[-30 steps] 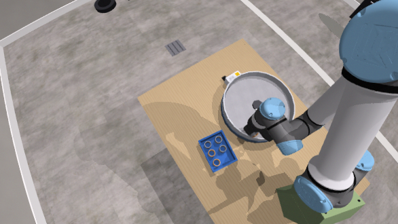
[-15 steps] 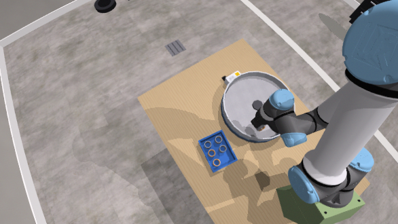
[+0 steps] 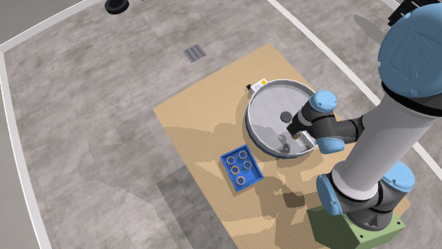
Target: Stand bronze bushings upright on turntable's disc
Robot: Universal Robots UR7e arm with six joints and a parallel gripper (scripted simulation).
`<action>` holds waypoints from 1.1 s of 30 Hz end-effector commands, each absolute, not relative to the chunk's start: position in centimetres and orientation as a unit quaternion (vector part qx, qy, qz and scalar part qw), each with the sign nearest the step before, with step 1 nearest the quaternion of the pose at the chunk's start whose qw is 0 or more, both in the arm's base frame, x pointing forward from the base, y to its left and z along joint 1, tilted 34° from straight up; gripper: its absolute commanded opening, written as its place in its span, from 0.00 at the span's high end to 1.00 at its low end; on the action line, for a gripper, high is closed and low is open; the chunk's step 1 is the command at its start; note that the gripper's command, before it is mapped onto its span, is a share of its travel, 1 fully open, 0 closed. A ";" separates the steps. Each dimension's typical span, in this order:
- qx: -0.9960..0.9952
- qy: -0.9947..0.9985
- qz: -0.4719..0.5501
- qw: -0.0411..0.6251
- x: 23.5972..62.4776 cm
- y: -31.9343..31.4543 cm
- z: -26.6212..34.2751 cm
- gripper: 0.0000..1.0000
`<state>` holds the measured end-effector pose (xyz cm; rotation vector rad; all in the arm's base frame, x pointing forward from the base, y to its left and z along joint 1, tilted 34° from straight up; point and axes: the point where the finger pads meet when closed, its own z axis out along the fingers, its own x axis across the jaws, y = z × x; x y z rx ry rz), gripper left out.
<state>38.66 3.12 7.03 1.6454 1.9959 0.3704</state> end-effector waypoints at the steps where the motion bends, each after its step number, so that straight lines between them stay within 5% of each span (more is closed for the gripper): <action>1: 0.604 0.740 0.140 0.259 39.4 1.0 7.8 1.00; 33: 0.604 0.741 0.139 0.258 41.2 -6.9 10.0 1.00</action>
